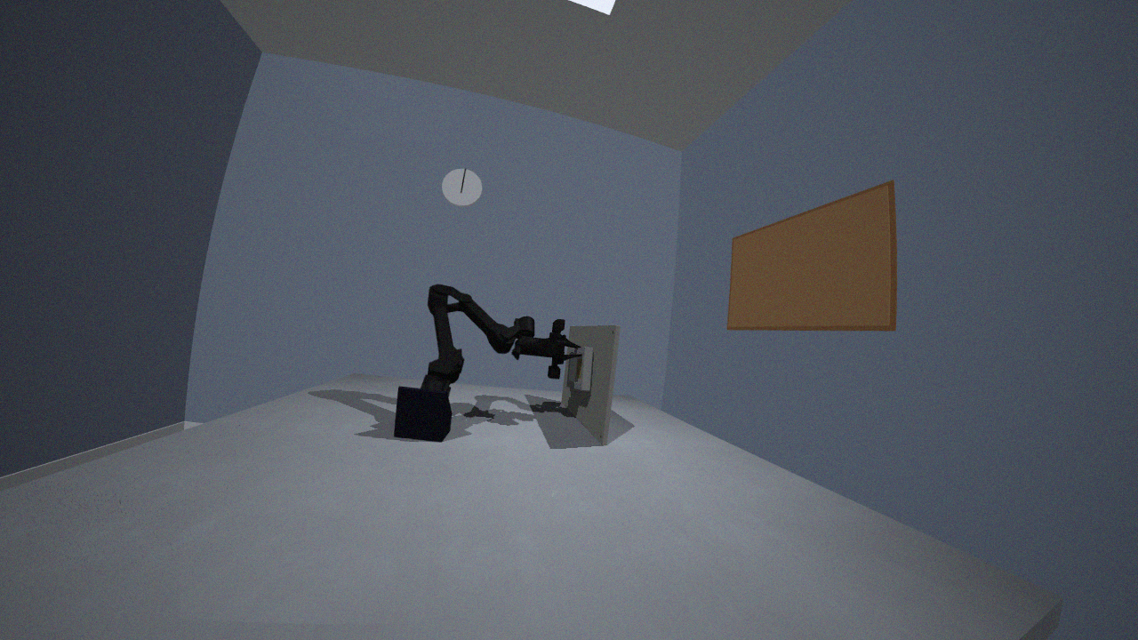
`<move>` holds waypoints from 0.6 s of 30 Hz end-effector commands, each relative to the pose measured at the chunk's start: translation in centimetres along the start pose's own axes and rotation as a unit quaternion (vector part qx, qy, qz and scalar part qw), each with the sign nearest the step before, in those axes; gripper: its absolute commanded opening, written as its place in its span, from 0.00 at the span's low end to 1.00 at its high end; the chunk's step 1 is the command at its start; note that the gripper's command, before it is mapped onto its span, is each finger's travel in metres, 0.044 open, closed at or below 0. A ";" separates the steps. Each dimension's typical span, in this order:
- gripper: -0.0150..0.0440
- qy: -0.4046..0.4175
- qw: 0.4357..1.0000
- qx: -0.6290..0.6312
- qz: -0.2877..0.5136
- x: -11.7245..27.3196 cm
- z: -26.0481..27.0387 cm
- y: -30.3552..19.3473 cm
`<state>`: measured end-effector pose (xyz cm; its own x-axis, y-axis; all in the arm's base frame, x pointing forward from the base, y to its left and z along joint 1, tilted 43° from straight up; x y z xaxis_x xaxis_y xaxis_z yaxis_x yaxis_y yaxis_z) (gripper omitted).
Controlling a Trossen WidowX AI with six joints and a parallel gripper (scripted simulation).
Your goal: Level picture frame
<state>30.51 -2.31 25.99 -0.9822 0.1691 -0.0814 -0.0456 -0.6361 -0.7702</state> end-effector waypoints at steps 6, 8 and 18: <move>0.25 0.000 1.000 0.000 0.000 0.0 0.0 0.0; 0.25 0.000 1.000 0.000 0.000 0.0 0.0 0.0; 0.25 0.000 1.000 -0.003 0.000 0.0 -0.1 0.0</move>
<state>30.52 -2.31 25.95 -0.9822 0.1697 -0.0808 -0.0463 -0.6351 -0.7710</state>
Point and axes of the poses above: the point midway between the two fingers, 35 mm back from their tips, its own x axis back along the fingers, its own z axis across the jaws, y = z × x, the point moved 6 cm from there along x, back along the fingers, and after that the axes turned 15 degrees about -x, right-handed, at the moved point
